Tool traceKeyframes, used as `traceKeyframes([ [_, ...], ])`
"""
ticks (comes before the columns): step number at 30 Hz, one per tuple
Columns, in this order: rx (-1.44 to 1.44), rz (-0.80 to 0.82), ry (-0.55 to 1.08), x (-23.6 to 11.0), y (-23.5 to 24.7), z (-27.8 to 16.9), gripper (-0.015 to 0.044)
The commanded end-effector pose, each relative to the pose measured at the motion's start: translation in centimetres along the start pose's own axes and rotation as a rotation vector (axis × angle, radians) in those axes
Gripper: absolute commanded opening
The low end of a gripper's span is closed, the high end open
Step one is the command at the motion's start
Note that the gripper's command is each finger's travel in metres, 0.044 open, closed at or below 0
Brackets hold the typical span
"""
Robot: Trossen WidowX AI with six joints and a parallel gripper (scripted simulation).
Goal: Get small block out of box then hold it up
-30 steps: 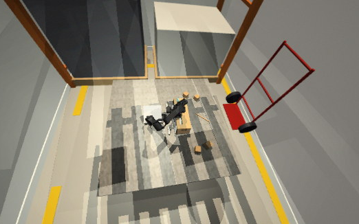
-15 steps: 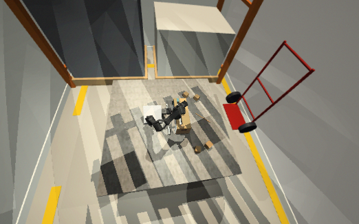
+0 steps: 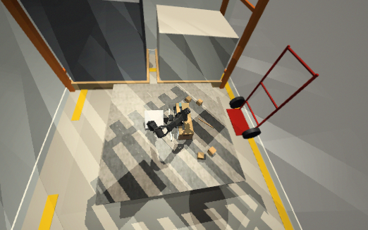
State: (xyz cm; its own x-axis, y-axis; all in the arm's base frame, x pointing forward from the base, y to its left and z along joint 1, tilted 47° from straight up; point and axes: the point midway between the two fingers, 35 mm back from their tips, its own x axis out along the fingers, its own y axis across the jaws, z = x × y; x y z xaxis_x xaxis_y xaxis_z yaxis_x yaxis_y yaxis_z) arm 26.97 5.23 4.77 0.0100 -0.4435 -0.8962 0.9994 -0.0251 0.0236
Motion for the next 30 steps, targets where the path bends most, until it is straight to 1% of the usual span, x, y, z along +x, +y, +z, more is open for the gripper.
traceKeyframes([
  [1,-0.003,0.001,-0.005,0.6,0.0,0.3,0.0400],
  [10,-0.002,0.001,-0.007,2.0,0.0,0.9,0.0400],
  [14,0.000,0.000,-0.002,1.5,0.0,0.6,0.0400],
  [30,0.001,0.000,0.000,2.7,0.0,-2.6,0.0400],
])
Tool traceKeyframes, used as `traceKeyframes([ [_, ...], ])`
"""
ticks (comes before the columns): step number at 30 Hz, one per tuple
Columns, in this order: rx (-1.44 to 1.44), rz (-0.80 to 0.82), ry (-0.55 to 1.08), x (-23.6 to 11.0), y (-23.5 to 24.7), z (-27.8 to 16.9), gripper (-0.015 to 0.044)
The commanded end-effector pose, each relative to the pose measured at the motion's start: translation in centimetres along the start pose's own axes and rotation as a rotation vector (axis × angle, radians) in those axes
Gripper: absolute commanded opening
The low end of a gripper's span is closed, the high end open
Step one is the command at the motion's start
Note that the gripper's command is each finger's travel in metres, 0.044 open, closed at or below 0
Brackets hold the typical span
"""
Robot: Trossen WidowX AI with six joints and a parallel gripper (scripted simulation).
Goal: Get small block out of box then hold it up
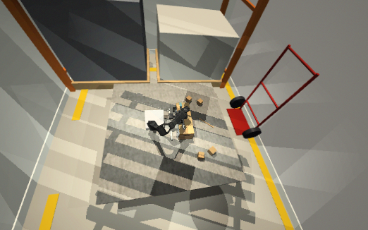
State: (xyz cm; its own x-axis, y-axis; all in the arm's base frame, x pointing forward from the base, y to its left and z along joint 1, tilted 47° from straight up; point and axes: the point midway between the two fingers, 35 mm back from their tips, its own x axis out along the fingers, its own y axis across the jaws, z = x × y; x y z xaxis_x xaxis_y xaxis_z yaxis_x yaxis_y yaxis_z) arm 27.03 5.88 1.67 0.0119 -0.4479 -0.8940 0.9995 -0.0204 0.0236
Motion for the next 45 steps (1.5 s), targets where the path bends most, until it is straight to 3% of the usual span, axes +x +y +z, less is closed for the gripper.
traceKeyframes([
  [1,0.005,-0.002,0.005,0.3,0.0,-0.8,0.0400],
  [14,0.005,-0.001,0.006,1.1,0.0,-3.2,0.0400],
  [26,0.005,-0.001,0.005,0.7,0.0,-2.0,0.0400],
  [45,0.005,-0.001,0.006,1.3,0.0,-3.8,0.0400],
])
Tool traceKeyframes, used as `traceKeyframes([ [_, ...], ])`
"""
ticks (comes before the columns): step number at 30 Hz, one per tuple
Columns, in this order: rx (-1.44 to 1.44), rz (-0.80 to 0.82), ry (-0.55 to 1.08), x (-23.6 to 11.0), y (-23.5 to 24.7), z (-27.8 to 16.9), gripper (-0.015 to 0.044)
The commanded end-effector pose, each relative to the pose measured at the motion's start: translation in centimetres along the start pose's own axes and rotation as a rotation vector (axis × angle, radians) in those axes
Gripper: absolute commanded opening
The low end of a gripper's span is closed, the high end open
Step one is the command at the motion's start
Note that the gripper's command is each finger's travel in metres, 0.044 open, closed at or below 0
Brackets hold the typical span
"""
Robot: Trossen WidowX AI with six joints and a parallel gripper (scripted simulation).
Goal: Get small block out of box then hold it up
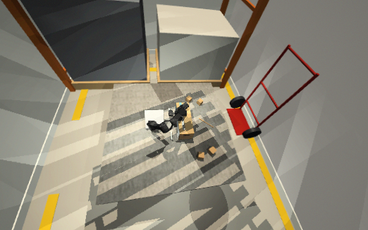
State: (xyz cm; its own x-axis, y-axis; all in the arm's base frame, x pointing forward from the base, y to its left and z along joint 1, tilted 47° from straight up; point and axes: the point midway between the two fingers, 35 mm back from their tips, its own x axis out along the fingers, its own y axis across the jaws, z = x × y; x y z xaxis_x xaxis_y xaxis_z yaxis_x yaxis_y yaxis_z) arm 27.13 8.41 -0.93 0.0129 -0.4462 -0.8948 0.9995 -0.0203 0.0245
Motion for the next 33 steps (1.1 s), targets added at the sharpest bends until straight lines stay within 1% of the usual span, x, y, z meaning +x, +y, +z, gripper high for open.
traceKeyframes([
  [1,0.005,-0.002,0.004,0.2,0.0,-0.5,0.0400],
  [33,0.005,-0.002,0.006,1.2,0.0,-3.5,0.0400],
])
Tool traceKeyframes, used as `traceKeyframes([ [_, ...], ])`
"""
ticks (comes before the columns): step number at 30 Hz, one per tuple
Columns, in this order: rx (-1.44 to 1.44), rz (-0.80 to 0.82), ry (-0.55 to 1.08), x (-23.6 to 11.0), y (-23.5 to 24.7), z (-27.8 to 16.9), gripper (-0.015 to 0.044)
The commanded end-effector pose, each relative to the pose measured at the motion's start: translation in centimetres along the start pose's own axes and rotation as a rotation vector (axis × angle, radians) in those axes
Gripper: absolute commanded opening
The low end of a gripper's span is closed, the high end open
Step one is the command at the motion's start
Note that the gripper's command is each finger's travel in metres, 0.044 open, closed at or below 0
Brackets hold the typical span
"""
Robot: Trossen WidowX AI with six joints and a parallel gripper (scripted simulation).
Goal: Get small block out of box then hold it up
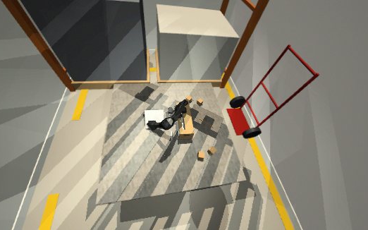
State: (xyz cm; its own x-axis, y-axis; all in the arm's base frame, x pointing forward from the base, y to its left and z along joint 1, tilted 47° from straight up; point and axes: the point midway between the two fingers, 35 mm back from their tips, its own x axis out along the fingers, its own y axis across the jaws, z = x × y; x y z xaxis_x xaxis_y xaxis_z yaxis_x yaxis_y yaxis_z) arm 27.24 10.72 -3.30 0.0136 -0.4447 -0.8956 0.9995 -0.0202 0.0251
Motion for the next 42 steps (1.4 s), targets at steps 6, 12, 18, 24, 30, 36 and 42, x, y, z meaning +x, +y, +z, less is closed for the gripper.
traceKeyframes([
  [6,0.005,-0.002,0.004,0.3,0.0,-0.9,0.0400],
  [12,0.005,-0.002,0.005,0.5,0.0,-1.5,0.0400],
  [18,0.005,-0.002,0.005,0.7,0.0,-2.1,0.0400],
  [24,0.005,-0.002,0.005,0.9,0.0,-2.6,0.0400],
  [30,0.001,-0.001,0.004,-3.0,0.1,-3.9,0.0400],
  [36,-0.001,-0.001,0.003,-5.2,0.0,-4.5,0.0400],
  [42,-0.360,0.039,0.018,-5.1,0.3,-5.8,0.0285],
])
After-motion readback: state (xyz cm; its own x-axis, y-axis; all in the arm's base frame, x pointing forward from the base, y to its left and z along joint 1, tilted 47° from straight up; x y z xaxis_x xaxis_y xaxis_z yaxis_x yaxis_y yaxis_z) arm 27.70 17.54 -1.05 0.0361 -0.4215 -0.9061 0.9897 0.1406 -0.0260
